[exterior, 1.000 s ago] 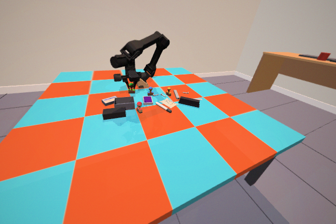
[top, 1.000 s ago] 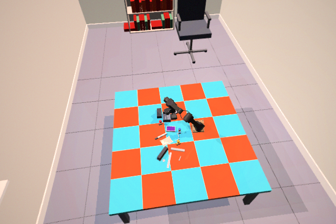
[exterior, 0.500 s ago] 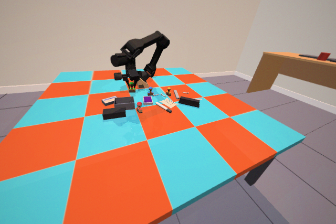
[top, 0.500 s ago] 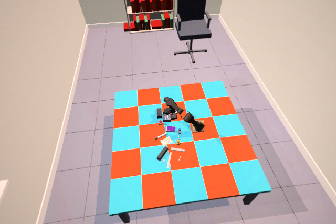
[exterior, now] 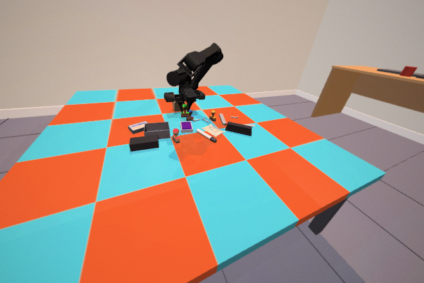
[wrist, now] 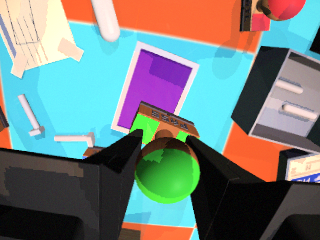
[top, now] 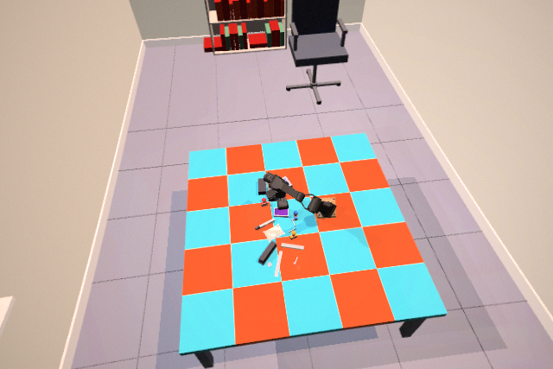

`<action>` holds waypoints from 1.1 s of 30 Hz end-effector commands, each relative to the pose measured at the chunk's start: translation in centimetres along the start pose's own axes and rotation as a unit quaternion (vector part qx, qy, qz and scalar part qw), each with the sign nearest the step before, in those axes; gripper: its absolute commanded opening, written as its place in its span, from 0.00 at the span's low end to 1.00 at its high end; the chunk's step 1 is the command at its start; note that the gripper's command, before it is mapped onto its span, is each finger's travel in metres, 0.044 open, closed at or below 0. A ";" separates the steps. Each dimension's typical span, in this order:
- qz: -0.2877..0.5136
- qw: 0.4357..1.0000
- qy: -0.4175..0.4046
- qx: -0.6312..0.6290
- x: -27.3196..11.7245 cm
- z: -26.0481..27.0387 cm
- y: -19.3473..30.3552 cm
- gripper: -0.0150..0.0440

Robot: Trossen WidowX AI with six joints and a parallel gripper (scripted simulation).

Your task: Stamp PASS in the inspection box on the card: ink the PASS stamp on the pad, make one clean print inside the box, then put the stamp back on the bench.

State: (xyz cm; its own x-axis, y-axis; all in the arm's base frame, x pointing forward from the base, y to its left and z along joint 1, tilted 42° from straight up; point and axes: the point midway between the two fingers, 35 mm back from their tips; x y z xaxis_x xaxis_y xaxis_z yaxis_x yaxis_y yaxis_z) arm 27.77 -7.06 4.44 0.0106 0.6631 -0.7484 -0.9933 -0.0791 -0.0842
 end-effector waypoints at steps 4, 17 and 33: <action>-0.002 1.000 -0.002 0.005 0.0 0.8 -0.1 0.25; -0.002 1.000 -0.002 0.004 0.9 0.7 -0.1 0.25; -0.002 1.000 -0.002 0.004 1.9 0.7 -0.2 0.25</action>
State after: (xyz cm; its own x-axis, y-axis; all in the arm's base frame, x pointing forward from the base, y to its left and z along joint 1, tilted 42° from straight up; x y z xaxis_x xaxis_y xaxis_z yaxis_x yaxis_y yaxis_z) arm 27.85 -5.41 3.68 0.0122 0.6642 -0.7475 -0.9939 -0.0737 -0.0816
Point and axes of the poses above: the point midway between the two fingers, 35 mm back from their tips, its own x axis out along the fingers, its own z axis across the jaws, y = z × x, and after that the axes turned 1 degree about -x, right-handed
